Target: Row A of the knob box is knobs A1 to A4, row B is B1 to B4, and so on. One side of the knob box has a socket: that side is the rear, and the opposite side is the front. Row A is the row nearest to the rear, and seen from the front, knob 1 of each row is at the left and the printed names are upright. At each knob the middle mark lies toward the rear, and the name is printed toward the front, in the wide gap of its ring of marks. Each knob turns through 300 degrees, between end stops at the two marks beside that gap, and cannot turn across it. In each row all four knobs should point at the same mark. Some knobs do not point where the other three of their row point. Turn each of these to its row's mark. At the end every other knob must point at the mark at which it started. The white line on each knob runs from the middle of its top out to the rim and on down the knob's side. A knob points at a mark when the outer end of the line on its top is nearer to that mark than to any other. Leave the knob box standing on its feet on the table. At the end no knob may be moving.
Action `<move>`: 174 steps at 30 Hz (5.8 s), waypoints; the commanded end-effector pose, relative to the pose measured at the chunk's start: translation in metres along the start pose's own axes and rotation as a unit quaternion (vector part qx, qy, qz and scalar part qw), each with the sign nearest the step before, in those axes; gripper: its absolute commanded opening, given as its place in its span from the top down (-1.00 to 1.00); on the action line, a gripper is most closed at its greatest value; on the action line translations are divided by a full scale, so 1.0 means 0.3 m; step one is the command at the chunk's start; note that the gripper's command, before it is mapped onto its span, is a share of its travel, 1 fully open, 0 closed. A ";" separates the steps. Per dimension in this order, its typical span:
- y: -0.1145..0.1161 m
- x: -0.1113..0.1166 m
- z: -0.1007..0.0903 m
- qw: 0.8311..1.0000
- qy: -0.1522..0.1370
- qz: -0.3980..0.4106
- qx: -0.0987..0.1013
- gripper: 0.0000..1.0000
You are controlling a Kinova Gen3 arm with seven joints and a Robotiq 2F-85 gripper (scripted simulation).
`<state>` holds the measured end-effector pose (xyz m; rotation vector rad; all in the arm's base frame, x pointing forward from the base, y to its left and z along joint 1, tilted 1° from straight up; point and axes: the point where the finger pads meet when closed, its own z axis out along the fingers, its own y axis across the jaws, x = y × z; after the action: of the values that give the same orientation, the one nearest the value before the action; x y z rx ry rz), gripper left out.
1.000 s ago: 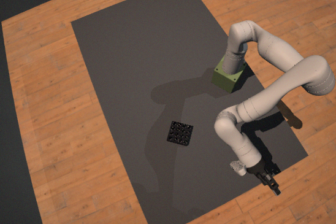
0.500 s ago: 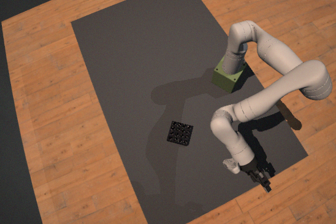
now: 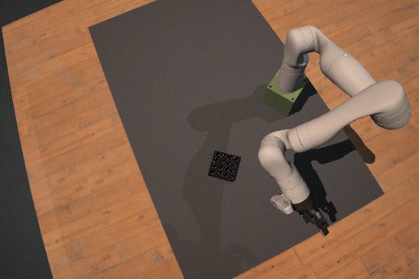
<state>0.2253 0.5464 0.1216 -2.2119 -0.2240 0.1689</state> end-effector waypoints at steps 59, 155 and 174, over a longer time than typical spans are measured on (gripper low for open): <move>0.530 0.136 -0.179 0.977 0.012 -0.108 -0.183 -1.00; 1.078 0.178 -0.549 0.894 -0.063 -0.236 -0.376 -1.00; 1.152 0.176 -0.618 0.876 -0.083 -0.254 -0.401 -1.00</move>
<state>0.3476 0.2126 -0.0435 -2.8410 -1.1337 -0.0466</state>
